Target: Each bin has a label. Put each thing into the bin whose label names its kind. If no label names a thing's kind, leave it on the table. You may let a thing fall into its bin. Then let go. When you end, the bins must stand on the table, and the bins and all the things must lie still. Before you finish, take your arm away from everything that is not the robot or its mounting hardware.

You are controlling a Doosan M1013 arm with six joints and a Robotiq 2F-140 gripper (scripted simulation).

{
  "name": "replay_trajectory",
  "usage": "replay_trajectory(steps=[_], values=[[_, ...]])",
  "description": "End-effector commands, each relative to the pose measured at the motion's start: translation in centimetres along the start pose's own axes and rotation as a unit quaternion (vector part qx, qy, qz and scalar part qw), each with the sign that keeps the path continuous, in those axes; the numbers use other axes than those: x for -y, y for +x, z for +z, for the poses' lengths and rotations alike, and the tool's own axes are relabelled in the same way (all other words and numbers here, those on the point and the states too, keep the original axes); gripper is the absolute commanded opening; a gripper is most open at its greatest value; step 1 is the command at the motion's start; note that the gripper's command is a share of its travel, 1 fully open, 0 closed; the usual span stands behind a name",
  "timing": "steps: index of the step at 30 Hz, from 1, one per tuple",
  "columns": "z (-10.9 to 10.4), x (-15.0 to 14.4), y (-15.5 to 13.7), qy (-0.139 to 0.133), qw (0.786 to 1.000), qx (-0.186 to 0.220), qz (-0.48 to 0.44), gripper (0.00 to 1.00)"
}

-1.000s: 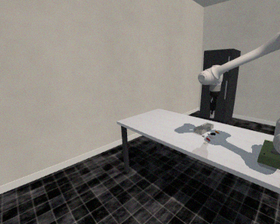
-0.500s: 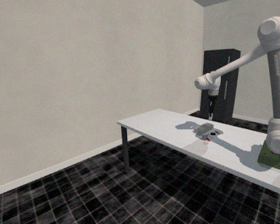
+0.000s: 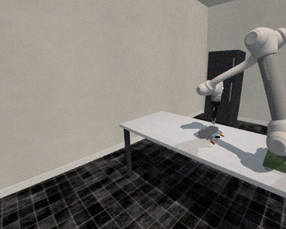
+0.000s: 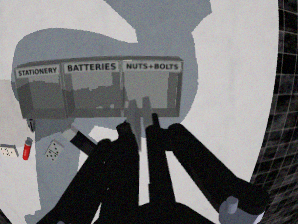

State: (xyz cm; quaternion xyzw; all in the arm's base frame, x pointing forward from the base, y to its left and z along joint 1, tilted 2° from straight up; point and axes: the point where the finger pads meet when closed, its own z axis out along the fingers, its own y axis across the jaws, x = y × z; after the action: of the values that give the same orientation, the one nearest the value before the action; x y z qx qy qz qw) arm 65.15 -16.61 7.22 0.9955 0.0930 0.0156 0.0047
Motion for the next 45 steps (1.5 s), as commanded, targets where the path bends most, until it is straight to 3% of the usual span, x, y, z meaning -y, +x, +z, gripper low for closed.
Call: replay_trajectory(steps=[1,27,45], values=[[0.5,-0.9,0.4,0.0,1.0,0.0,0.0,0.05],[6.4,-0.9,0.4,0.0,1.0,0.0,0.0,0.05],[6.4,-0.9,0.4,0.0,1.0,0.0,0.0,0.05]])
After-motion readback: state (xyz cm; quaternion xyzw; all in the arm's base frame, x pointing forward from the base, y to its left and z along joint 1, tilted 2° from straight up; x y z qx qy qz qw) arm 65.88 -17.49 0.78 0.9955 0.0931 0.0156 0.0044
